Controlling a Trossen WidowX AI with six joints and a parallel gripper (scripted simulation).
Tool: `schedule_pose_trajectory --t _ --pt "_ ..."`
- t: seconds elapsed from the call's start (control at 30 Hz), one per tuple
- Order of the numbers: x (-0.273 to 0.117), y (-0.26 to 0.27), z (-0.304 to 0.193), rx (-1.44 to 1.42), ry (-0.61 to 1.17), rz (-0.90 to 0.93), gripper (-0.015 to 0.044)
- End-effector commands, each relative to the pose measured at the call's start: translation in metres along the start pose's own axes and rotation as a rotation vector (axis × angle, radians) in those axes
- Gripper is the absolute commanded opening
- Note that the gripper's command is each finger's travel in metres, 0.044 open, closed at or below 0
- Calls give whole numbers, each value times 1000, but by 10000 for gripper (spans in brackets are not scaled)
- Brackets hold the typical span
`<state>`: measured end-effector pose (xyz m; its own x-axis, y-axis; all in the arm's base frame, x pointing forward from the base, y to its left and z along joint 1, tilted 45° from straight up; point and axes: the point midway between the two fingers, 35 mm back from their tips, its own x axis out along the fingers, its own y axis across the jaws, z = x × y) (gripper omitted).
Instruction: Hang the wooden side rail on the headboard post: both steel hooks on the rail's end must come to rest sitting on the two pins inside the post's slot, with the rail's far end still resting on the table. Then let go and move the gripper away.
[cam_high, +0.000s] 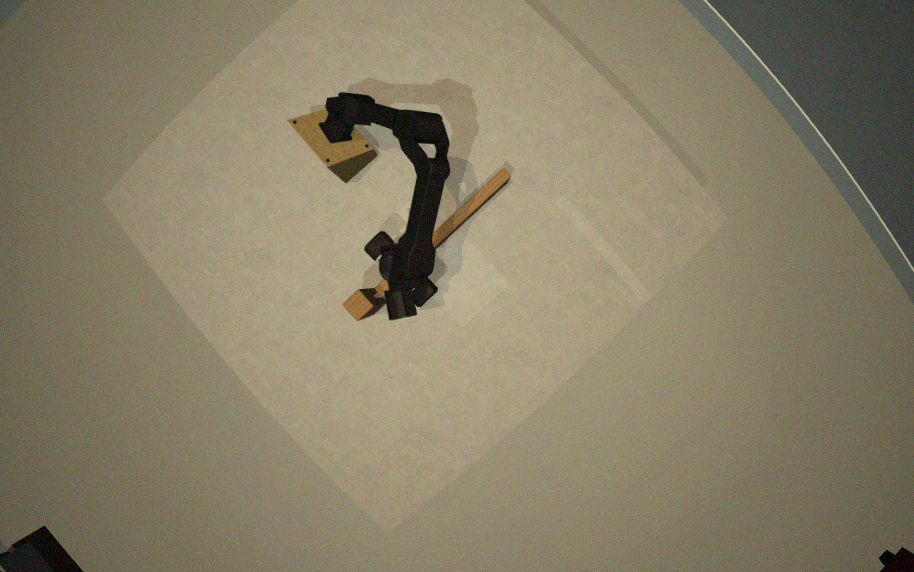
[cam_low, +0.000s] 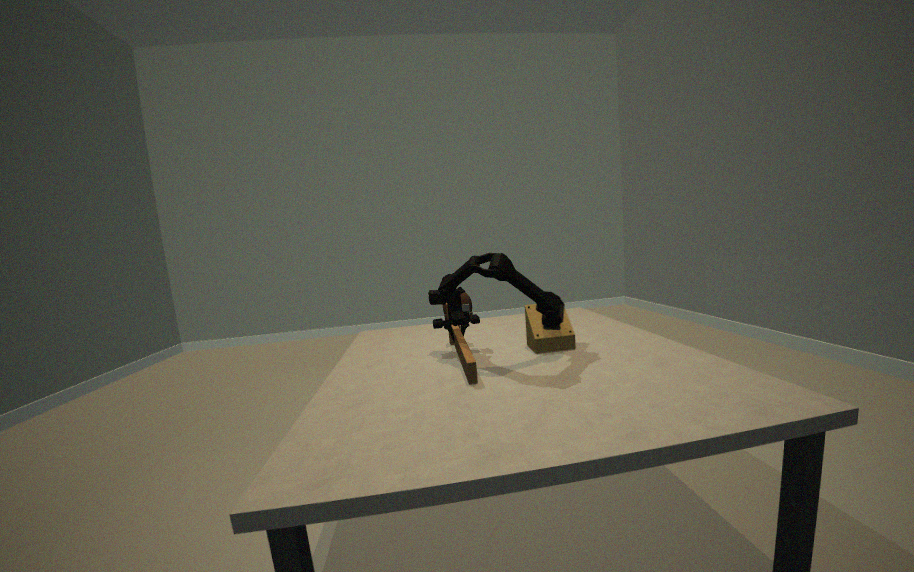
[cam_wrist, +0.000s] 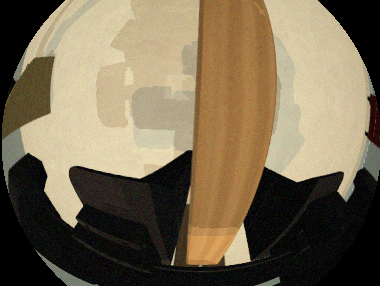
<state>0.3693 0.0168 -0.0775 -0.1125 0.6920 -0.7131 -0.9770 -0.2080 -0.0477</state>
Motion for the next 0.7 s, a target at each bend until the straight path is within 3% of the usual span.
schedule_pose_trajectory --t 0.0,0.67 --pt "-5 -1 -3 -3 8 -8 0" --pt "-4 -1 -5 -3 8 -8 0"
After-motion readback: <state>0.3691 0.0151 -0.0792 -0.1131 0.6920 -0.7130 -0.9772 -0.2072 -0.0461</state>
